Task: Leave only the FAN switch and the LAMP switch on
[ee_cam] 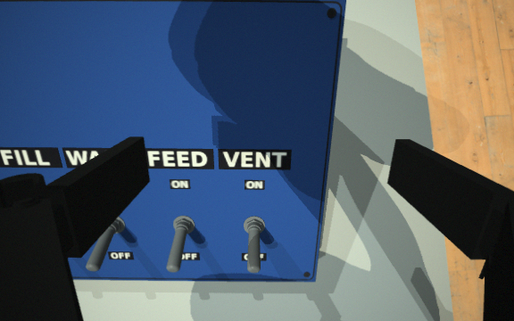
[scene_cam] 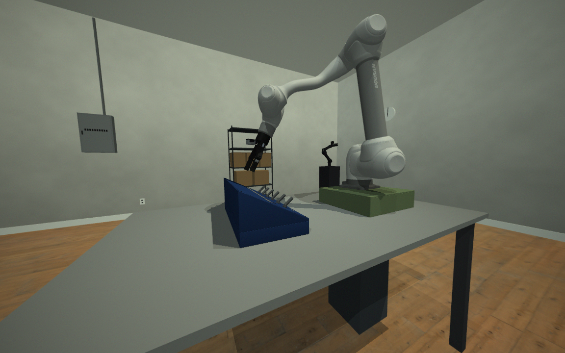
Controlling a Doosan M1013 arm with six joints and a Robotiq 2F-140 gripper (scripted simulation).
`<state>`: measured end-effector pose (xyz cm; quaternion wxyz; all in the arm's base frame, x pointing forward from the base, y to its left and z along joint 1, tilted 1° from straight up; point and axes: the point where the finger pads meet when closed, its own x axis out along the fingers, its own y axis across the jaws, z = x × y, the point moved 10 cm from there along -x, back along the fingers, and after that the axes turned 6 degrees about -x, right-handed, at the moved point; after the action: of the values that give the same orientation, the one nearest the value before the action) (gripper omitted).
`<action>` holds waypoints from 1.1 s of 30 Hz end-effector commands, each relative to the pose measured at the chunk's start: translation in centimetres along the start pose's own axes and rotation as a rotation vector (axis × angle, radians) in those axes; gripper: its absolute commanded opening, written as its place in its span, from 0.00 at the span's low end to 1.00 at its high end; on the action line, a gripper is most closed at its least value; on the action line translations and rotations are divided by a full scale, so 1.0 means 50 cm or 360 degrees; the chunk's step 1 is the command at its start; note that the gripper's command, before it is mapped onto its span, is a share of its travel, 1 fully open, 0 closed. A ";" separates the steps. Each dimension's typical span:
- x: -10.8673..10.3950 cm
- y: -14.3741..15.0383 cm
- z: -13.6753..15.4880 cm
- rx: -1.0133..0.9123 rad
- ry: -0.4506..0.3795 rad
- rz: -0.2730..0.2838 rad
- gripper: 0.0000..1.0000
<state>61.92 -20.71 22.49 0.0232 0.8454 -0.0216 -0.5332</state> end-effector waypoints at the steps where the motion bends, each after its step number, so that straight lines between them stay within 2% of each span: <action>1: -0.001 0.000 -0.001 0.0000 0.0002 0.0000 1.00; 21: -0.001 0.000 -0.001 0.0000 0.0002 0.0000 1.00; 22: -0.001 0.000 -0.001 0.0000 0.0002 0.0000 0.10; 30: -0.013 0.000 -0.001 0.0000 0.0002 0.0000 0.10; 33: -0.030 0.000 -0.001 0.0000 0.0002 0.0000 0.10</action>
<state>61.57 -20.66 23.19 0.0232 0.8453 -0.0215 -0.5333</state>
